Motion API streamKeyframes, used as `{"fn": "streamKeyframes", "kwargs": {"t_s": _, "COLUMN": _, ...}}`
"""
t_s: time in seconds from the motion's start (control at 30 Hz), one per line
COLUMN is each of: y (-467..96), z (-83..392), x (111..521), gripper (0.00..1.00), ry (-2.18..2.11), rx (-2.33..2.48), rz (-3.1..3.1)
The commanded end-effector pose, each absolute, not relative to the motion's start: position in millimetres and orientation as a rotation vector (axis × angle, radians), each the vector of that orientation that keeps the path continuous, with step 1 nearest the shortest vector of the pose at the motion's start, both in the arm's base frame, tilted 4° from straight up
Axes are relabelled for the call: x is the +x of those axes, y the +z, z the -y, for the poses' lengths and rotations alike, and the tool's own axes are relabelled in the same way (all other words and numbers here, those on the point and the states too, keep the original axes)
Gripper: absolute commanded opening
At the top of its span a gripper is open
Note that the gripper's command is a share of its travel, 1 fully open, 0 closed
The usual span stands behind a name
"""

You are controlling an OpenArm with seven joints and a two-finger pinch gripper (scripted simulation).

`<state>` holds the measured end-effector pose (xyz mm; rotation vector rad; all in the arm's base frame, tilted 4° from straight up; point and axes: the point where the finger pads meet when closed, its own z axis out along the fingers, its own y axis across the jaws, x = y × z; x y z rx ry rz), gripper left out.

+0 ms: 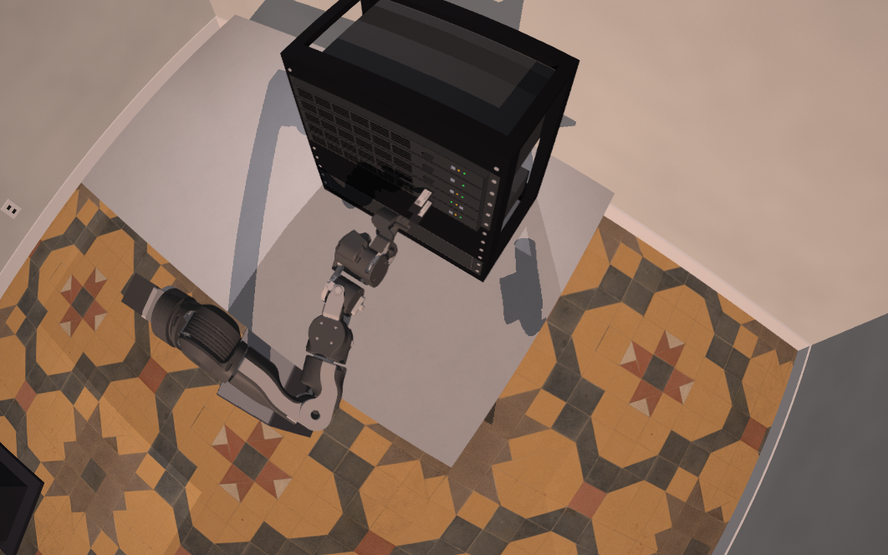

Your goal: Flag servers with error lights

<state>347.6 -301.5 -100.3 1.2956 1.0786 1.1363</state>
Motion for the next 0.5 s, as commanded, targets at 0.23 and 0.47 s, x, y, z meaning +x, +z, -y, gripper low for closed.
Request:
{"fn": "streamKeyframes", "kwargs": {"t_s": 0.23, "y": -112.9, "z": 301.7, "x": 346.4, "gripper": 0.1, "ry": 1.125, "rx": 1.356, "rz": -1.095}}
{"fn": "streamKeyframes", "kwargs": {"t_s": 0.47, "y": -112.9, "z": 301.7, "x": 346.4, "gripper": 0.1, "ry": 1.125, "rx": 1.356, "rz": -1.095}}
